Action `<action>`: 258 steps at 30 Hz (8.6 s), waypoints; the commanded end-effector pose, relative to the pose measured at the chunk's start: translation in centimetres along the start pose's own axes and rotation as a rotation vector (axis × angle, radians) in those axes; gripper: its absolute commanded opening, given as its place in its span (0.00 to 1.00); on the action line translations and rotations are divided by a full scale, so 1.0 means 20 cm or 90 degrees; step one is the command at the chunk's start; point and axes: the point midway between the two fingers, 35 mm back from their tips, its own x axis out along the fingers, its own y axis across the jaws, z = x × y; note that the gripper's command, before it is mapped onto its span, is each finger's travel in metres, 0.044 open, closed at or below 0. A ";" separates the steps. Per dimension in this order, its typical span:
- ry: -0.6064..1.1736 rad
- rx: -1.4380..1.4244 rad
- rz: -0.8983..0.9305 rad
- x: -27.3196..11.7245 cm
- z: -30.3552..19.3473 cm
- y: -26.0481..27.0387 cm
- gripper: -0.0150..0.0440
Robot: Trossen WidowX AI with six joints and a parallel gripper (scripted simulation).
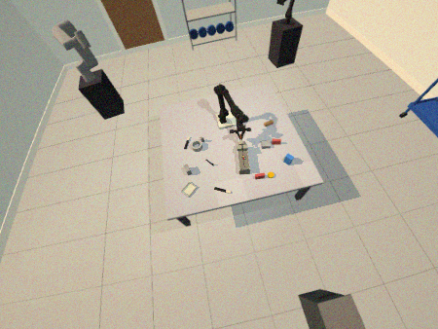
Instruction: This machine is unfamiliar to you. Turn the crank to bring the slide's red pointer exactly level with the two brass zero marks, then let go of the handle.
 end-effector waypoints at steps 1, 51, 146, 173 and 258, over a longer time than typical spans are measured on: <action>-0.003 0.003 -0.014 0.00 -0.01 -0.05 0.25; -0.003 0.002 -0.015 0.04 -0.04 -0.10 0.25; -0.002 0.004 -0.013 0.22 -0.21 0.09 0.25; -0.002 0.004 -0.013 0.20 -0.19 0.12 0.25; -0.003 0.003 -0.014 0.00 0.00 0.04 0.25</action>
